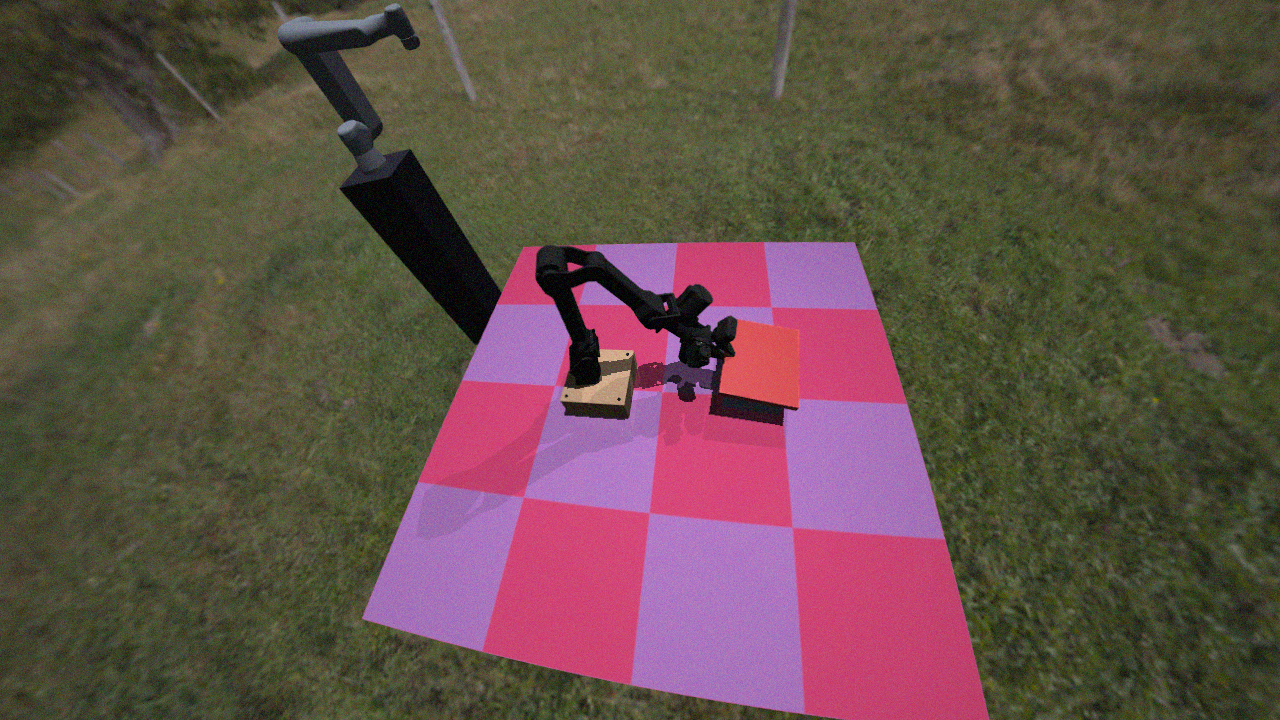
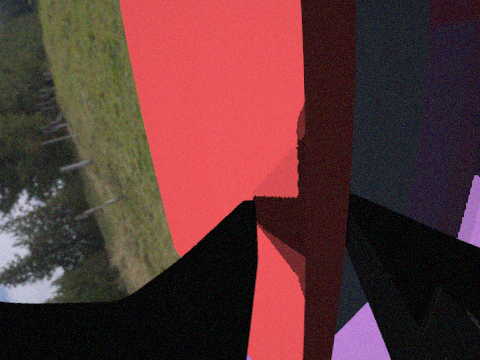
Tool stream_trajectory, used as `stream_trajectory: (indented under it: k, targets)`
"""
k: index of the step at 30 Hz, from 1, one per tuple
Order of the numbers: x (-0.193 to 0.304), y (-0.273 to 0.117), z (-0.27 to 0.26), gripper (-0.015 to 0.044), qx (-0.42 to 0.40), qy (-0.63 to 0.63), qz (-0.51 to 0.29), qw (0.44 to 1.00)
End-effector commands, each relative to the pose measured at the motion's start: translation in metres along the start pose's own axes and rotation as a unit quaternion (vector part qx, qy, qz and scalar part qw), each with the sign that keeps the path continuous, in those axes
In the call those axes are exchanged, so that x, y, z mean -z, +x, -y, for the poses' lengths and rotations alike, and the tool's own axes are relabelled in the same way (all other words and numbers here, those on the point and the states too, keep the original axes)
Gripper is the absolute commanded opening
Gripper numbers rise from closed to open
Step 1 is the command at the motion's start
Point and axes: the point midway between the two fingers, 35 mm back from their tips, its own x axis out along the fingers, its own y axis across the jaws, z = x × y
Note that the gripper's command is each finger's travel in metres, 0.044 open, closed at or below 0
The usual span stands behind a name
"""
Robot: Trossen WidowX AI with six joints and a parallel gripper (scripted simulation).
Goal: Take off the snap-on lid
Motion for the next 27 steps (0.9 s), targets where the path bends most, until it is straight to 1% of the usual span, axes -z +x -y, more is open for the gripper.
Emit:
stream_trajectory:
  k: [1,27]
  targets:
    - [-0.0002,0.0005,-0.0005,0.0,0.0,0.0,-0.001,1.0]
    - [0.0,-0.0015,-0.0049,0.0,-0.001,-0.002,-0.002,1.0]
